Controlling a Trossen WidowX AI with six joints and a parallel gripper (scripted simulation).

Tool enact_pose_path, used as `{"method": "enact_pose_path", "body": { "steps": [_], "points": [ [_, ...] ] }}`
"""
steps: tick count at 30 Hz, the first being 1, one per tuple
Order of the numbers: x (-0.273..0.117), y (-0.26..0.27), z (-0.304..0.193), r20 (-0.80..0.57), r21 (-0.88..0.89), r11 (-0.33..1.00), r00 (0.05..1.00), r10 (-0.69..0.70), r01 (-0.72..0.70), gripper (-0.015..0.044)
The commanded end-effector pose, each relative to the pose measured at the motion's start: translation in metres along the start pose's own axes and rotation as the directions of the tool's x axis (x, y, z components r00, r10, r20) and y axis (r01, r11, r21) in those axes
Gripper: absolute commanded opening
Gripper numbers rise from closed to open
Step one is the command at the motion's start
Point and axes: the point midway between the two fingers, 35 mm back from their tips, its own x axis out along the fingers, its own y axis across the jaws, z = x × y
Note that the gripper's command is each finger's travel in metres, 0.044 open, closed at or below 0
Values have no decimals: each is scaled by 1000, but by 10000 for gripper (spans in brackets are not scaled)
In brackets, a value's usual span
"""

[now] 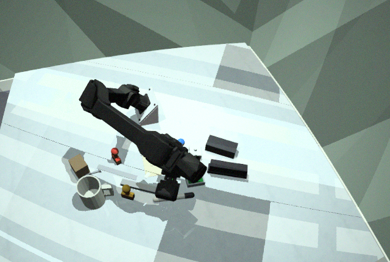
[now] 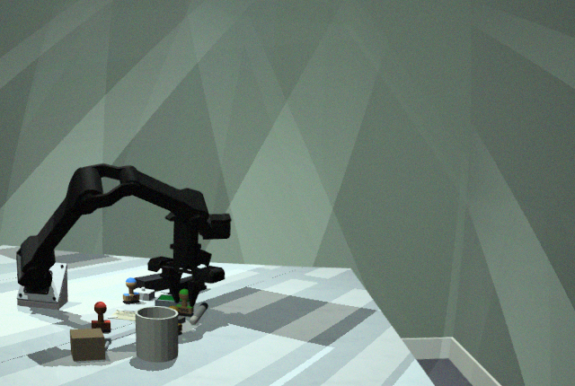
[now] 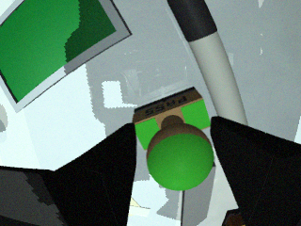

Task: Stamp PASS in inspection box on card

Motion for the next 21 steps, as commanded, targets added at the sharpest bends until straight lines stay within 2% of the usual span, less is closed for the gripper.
{"method": "enact_pose_path", "body": {
  "steps": [1,4,12,21],
  "points": [
    [0,0,0,0,1,1000,1000,0,0,257],
    [-10,-1,1,2,-5,1000,1000,-1,1,257],
    [-115,2,0,10,-64,998,1000,-19,19,257],
    [-117,2,0,10,-65,998,1000,-19,20,257]
  ]
}}
